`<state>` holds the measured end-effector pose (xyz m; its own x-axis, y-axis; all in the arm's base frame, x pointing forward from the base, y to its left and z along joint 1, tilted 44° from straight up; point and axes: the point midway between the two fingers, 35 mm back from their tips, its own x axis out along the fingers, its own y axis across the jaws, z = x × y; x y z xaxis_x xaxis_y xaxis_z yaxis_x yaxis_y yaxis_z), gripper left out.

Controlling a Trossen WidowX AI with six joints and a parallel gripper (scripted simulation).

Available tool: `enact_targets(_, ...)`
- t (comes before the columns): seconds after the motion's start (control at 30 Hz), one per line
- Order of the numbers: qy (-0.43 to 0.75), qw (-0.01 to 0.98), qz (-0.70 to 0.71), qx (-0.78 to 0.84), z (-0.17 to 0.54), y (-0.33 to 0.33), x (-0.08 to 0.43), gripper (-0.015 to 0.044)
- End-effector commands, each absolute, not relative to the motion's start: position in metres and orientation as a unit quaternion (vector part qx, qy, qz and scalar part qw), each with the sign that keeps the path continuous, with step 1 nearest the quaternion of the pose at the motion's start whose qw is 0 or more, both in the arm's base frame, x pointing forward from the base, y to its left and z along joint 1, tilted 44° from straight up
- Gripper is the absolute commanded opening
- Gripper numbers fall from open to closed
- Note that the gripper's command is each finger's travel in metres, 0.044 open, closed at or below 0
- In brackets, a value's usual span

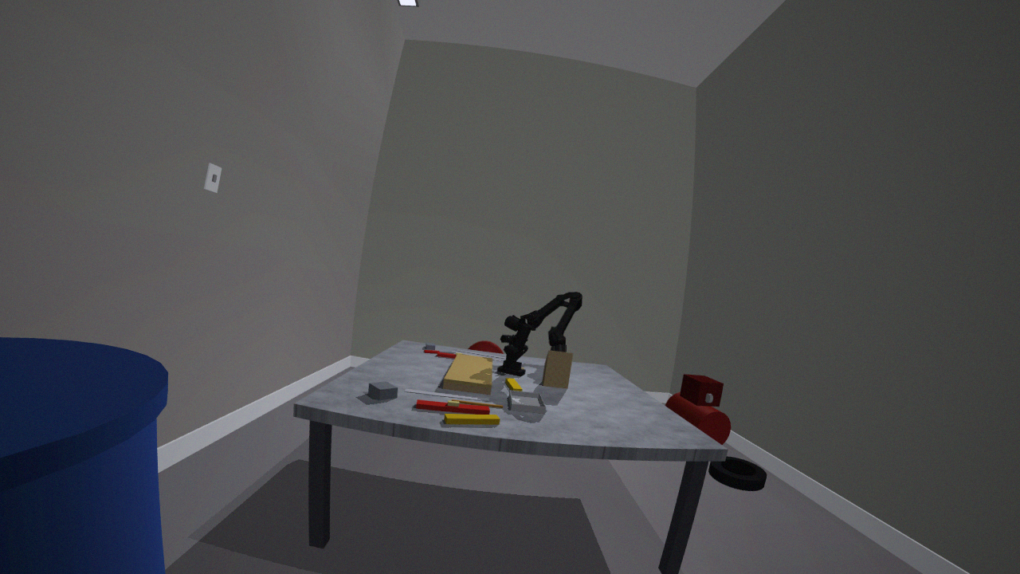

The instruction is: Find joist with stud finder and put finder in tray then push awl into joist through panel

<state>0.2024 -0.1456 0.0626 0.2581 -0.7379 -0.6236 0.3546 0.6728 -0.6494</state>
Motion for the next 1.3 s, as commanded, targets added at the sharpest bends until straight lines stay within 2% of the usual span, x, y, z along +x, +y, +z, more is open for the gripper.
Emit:
enact_targets(0.0, 0.5, 0.767, -0.351, -0.196, 0.0542, -0.1501, 0.2, 0.044)
enact_targets(0.23, 0.499, 0.767, -0.352, -0.197, 0.0488, -0.1563, 0.1986, 0.044)
enact_targets(0.37, 0.499, 0.767, -0.352, -0.197, 0.0488, -0.1563, 0.1986, 0.0335)
enact_targets(1.27, 0.499, 0.767, -0.352, -0.197, 0.0488, -0.1563, 0.1986, 0.0155)
